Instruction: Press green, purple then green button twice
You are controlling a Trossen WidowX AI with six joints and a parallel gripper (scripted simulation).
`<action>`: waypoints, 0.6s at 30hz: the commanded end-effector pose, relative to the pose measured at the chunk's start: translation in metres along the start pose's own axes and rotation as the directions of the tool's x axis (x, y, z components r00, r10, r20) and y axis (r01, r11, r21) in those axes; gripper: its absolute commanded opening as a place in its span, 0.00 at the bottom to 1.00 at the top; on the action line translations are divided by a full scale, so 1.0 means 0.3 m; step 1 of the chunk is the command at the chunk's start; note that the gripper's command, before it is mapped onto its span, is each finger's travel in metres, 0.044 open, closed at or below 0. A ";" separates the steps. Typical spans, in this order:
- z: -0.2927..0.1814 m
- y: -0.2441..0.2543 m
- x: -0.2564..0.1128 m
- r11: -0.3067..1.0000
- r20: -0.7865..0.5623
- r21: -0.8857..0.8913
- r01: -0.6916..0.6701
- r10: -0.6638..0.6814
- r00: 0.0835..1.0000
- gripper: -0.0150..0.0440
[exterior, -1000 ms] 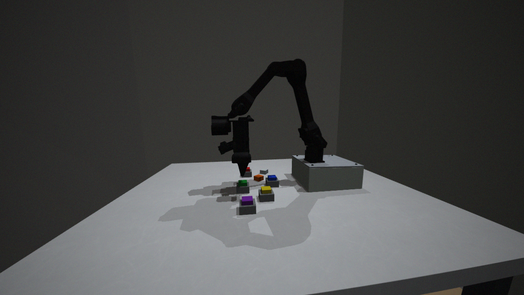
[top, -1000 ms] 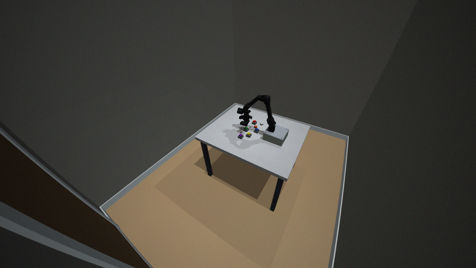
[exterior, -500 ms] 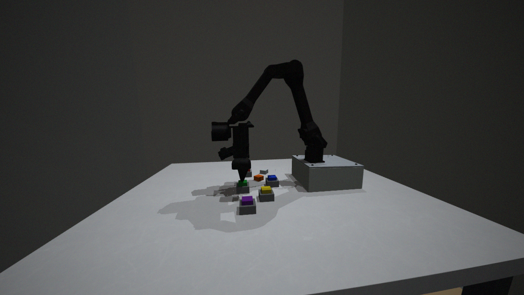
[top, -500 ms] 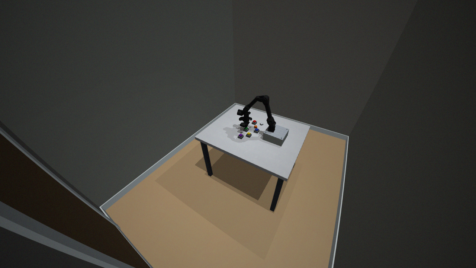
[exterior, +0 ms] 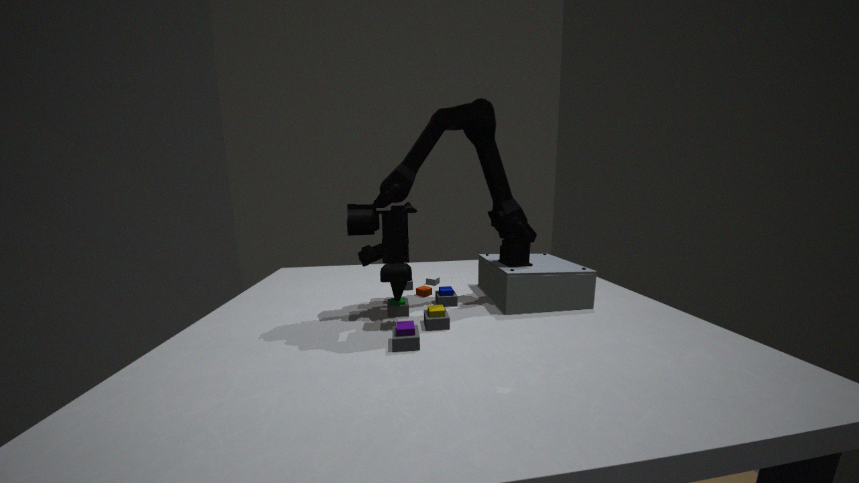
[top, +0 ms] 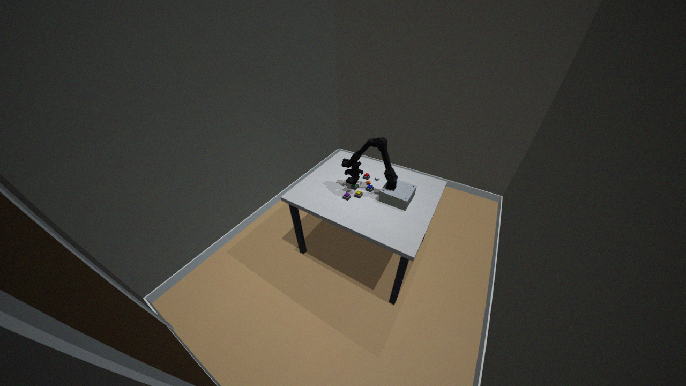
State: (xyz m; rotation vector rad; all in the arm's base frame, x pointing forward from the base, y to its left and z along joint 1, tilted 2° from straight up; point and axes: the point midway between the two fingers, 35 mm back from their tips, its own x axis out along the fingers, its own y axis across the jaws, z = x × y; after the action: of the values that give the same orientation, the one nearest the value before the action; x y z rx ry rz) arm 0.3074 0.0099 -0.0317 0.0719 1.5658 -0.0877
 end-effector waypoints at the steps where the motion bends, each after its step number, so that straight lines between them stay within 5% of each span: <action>1: -0.002 0.000 0.003 1.000 -0.002 -0.003 0.000 0.000 1.000 0.29; 15: -0.001 0.000 -0.111 1.000 -0.002 -0.003 0.000 0.000 1.000 0.29; 18: -0.002 0.035 -0.124 1.000 -0.001 -0.003 -0.001 0.001 1.000 0.42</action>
State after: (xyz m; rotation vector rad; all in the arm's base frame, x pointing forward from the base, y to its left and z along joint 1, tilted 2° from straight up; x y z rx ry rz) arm 0.3085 0.0124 0.0007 0.0714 1.5634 -0.0862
